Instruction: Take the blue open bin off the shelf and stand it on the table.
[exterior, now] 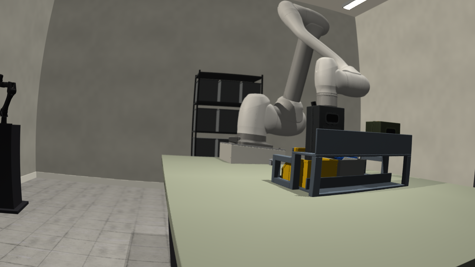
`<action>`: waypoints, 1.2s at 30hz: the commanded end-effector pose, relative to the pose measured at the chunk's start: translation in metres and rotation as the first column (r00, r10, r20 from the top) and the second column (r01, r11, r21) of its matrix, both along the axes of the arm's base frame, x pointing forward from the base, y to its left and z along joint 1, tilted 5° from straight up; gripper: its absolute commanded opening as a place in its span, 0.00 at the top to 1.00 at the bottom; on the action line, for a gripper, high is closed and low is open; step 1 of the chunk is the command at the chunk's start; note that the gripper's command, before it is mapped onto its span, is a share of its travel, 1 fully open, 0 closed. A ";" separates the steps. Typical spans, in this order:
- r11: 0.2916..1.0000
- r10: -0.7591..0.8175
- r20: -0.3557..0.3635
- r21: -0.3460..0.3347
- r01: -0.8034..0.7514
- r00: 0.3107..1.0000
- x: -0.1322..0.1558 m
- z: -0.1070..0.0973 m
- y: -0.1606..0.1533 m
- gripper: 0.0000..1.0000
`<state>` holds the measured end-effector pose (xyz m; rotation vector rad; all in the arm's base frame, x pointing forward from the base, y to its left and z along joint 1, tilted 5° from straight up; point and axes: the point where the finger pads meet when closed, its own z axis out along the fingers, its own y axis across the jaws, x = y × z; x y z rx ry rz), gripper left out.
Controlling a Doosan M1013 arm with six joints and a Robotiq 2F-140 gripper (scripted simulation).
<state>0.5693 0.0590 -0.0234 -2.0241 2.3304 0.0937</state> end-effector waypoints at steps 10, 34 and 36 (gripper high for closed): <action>1.000 0.000 0.000 0.000 0.000 1.000 0.000 0.000 0.000 0.43; 1.000 0.000 0.000 0.000 0.000 1.000 0.000 0.095 -0.008 0.43; 1.000 0.000 0.000 0.000 0.000 1.000 0.000 0.095 -0.008 0.43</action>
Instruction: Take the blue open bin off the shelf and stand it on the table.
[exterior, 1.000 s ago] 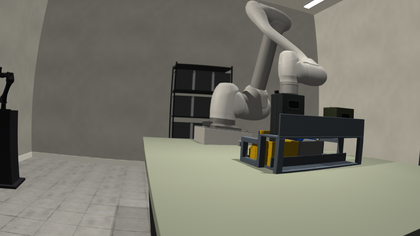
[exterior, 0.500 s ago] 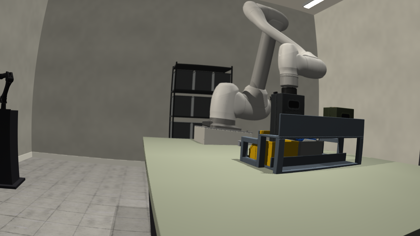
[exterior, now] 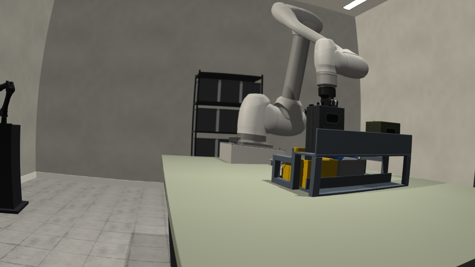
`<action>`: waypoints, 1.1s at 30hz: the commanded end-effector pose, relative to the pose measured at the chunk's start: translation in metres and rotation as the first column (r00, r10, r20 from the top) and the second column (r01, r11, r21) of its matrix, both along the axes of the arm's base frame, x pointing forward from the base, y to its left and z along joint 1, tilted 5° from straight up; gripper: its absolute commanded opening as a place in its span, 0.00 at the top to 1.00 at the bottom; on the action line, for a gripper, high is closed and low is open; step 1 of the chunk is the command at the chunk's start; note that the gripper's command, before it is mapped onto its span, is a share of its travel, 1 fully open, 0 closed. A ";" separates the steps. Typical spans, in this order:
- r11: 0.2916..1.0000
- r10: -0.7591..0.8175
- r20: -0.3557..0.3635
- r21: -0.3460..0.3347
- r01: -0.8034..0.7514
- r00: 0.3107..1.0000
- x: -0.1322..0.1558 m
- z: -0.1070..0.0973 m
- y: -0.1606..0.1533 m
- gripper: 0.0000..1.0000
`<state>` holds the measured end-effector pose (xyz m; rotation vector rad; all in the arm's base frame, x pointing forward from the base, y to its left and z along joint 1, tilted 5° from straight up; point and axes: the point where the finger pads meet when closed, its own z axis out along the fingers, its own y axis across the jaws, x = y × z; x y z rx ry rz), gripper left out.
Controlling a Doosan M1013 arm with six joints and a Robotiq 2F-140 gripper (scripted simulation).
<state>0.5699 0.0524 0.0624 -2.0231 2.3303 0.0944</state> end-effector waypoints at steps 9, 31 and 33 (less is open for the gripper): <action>1.000 0.000 0.000 -0.001 0.000 1.000 -0.001 0.009 -0.001 0.43; 1.000 0.000 0.000 -0.001 0.000 1.000 -0.001 0.013 -0.001 0.43; 1.000 0.000 0.000 -0.001 0.000 1.000 -0.001 0.013 -0.001 0.43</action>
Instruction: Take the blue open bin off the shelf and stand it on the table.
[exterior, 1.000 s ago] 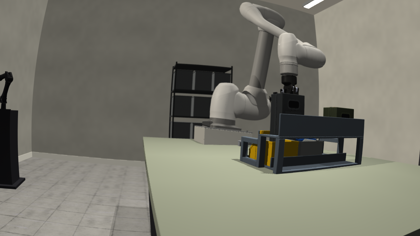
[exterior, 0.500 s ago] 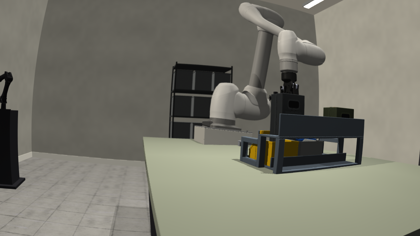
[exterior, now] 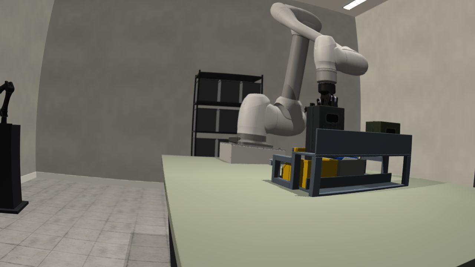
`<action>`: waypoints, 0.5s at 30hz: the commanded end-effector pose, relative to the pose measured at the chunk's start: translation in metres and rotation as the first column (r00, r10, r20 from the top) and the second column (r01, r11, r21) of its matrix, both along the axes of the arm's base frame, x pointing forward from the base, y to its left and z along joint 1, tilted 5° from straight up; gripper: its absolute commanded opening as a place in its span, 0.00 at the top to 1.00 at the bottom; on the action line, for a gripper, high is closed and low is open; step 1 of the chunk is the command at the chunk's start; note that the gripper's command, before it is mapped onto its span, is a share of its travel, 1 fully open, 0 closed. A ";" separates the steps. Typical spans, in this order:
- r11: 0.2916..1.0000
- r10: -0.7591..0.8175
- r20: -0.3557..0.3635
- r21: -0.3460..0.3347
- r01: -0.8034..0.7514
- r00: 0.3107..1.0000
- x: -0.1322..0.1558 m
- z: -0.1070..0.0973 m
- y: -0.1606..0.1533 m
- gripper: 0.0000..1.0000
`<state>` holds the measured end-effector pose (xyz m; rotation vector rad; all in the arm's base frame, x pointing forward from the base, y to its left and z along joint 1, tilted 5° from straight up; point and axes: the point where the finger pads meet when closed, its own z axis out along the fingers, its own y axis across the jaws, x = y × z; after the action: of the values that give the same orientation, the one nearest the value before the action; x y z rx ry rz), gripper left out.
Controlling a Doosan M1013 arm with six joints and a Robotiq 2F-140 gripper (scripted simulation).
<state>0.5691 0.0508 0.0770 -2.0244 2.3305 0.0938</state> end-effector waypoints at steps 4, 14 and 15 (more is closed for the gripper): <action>1.000 0.000 0.000 0.000 0.000 1.000 0.000 -0.002 0.000 0.43; 1.000 0.000 0.000 0.000 0.000 1.000 0.000 -0.005 0.001 0.43; 1.000 0.000 0.000 0.000 0.000 1.000 0.000 -0.006 0.001 0.43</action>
<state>0.5692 0.0512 0.0728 -2.0242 2.3305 0.0940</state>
